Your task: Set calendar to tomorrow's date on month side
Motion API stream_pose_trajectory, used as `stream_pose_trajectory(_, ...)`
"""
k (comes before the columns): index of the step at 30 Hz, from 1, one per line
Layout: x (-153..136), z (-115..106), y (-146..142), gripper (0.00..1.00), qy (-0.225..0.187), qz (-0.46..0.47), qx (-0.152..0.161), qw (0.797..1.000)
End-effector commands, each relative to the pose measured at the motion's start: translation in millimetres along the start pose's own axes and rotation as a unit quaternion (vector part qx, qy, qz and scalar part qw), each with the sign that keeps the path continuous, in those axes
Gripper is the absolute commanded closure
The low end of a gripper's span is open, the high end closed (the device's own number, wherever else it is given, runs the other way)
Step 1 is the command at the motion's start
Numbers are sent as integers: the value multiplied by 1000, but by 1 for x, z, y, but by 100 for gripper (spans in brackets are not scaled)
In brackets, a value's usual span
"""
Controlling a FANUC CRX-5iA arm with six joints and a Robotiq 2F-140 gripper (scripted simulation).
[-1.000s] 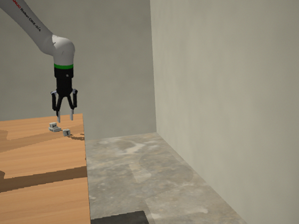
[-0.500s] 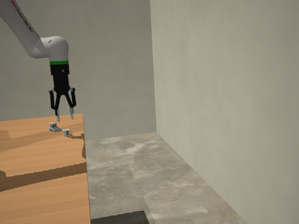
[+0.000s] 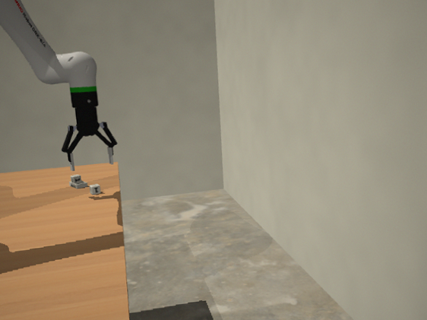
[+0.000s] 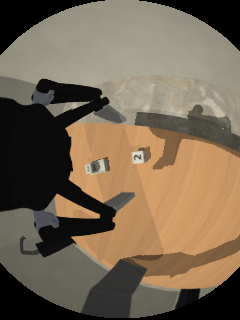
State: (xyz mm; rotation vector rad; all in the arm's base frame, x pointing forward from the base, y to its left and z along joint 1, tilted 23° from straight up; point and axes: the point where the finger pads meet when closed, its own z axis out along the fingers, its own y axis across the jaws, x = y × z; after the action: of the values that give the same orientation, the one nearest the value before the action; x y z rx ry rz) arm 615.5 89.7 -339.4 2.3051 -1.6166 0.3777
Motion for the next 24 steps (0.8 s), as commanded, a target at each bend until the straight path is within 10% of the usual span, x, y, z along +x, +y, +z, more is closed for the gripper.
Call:
stream_pose_trajectory(1, 0, 0, 0, 0, 0, 0, 0, 1000)
stream_pose_trajectory(24, 0, -3, 0, 0, 0, 290, 0, 957)
